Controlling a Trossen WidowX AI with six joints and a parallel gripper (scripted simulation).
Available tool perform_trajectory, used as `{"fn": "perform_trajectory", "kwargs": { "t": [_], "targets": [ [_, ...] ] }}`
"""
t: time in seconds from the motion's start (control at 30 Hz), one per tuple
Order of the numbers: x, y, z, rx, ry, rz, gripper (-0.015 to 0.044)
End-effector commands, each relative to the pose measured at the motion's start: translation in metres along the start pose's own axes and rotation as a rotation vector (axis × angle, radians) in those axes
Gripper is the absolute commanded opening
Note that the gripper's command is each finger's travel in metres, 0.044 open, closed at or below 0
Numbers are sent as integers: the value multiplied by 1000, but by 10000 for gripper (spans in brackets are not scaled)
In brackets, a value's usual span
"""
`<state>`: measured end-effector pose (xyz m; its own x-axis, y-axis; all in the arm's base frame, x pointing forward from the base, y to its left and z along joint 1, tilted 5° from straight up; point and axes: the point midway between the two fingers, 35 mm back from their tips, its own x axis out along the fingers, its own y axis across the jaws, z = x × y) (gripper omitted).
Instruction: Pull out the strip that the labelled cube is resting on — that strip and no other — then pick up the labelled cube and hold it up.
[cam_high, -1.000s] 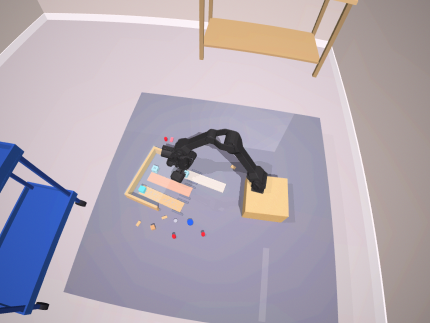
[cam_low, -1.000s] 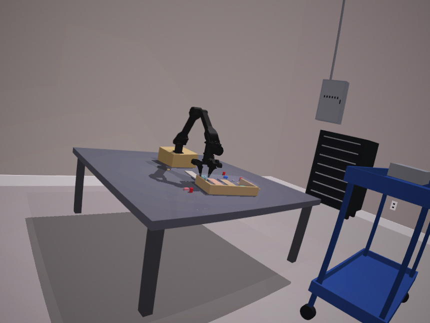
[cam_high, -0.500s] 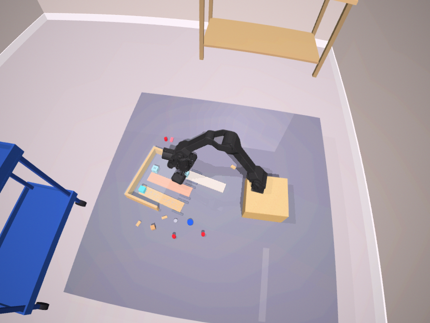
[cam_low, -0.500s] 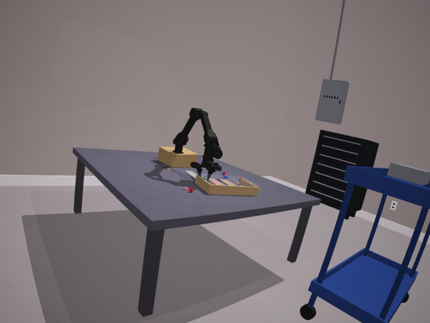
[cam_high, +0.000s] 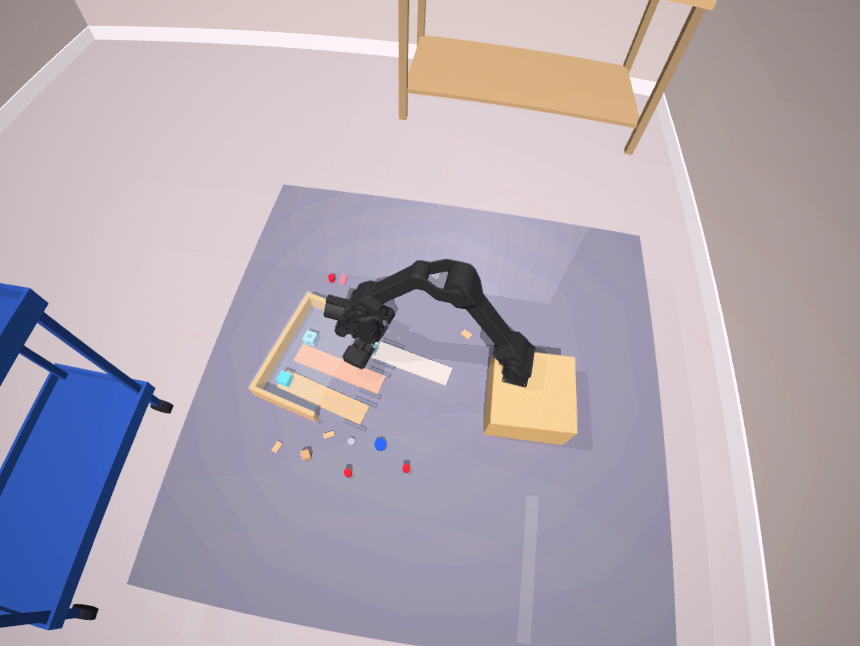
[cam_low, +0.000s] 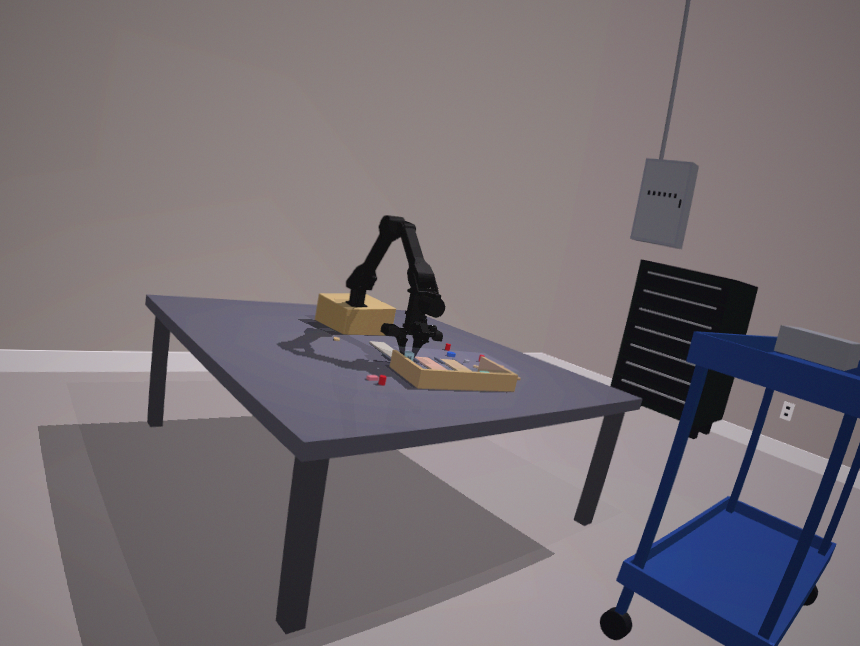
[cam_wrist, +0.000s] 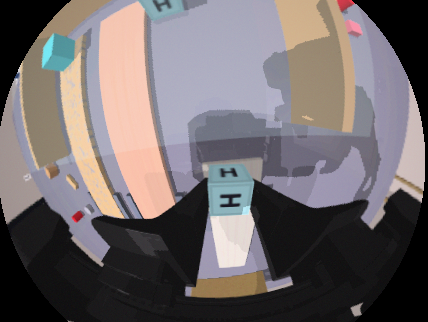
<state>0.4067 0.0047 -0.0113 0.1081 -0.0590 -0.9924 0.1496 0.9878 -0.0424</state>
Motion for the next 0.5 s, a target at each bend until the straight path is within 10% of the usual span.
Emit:
{"fn": "perform_trajectory", "kwargs": {
  "t": [0.0, 0.47],
  "targets": [
    [-6, -1, -8, -1, 4, 0, 0],
    [-40, -10, -58, -7, 12, 2, 0]
  ]
}}
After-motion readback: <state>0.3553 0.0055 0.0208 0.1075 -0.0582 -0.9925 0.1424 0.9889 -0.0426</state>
